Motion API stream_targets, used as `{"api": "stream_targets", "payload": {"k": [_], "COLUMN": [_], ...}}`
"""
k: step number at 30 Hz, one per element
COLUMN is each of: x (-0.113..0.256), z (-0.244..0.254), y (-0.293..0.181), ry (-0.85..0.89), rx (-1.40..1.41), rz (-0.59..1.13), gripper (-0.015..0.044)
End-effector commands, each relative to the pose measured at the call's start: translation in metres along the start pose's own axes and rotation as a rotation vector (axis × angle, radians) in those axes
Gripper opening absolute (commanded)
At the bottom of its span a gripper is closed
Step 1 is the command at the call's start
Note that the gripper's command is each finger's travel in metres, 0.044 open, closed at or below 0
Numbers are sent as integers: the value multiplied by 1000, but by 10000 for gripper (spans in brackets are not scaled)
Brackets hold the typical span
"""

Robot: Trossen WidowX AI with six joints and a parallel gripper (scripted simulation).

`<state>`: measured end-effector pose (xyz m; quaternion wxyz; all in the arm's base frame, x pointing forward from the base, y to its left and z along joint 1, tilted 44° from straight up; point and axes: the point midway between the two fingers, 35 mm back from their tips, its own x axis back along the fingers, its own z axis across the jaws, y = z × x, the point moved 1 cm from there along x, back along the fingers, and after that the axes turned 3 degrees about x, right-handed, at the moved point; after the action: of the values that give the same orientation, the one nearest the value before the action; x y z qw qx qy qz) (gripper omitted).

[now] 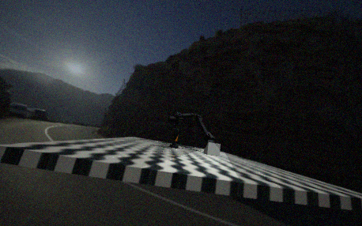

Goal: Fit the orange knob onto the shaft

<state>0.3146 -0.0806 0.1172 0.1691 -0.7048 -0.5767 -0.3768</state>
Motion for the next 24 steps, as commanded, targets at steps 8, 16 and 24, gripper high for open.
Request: {"api": "stream_targets", "payload": {"k": [8,16,24], "x": [2,1,-1], "z": [2,1,0], "y": [3,2,0], "ry": [0,0,0], "rx": [-215,-215,-215], "rz": [-4,-4,-4], "gripper": [0,0,0]}}
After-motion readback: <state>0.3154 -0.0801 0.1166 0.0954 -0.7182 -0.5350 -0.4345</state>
